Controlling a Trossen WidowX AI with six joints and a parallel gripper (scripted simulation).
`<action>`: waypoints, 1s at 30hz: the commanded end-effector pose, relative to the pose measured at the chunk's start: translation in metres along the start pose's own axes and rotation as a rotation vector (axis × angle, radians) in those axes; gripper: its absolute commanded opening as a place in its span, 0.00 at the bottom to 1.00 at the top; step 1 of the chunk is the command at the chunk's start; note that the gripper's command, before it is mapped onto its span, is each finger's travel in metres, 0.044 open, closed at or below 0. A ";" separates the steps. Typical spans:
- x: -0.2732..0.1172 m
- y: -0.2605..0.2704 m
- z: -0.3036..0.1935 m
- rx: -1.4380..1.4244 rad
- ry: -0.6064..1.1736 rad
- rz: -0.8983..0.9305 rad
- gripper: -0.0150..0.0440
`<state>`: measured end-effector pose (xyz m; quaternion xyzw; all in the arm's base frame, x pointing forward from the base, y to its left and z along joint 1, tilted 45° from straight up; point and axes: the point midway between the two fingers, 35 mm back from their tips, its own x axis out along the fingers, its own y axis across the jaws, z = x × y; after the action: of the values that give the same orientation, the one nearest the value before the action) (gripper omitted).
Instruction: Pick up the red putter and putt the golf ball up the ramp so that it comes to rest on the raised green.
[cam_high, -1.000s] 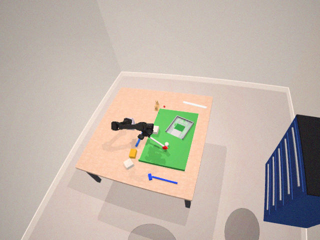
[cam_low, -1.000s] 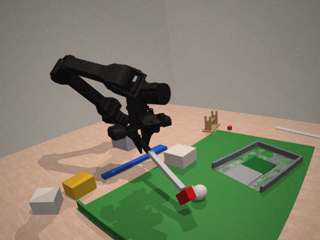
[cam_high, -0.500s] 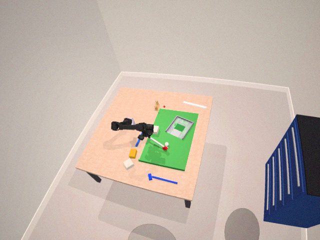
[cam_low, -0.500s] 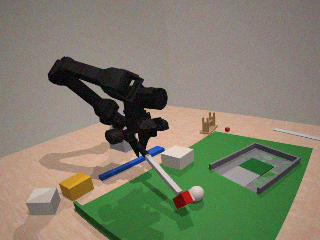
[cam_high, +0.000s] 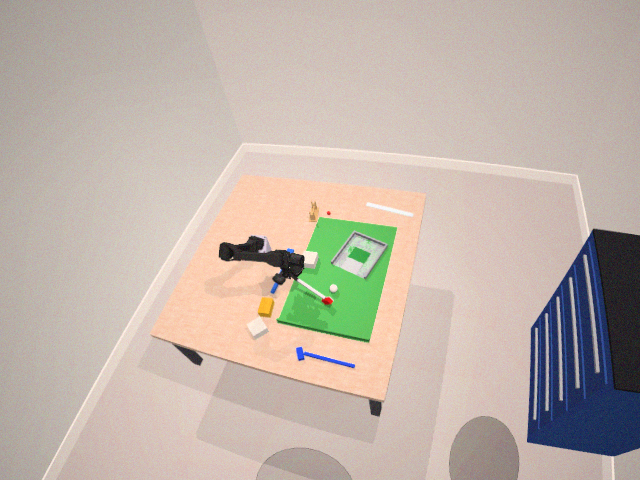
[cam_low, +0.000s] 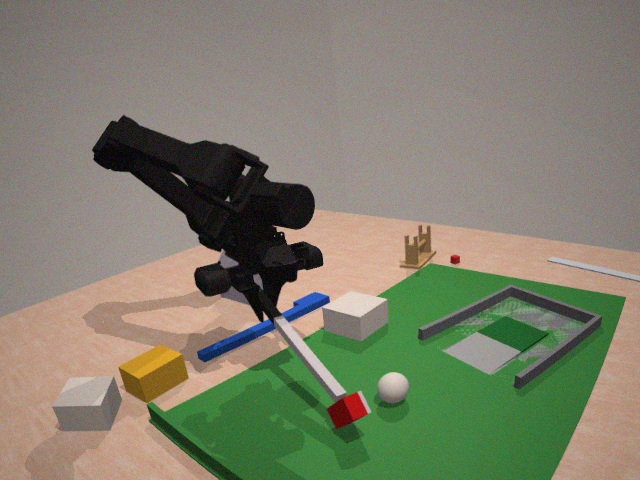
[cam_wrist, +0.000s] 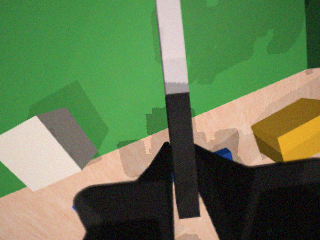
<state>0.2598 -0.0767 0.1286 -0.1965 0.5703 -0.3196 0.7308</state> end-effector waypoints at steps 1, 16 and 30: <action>0.000 0.008 0.002 0.000 0.000 0.004 0.25; -0.002 0.135 -0.002 -0.004 -0.006 0.006 0.25; -0.061 0.135 -0.002 -0.005 -0.005 0.008 0.25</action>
<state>0.2831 0.0556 0.0755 -0.1988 0.5721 -0.3143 0.7310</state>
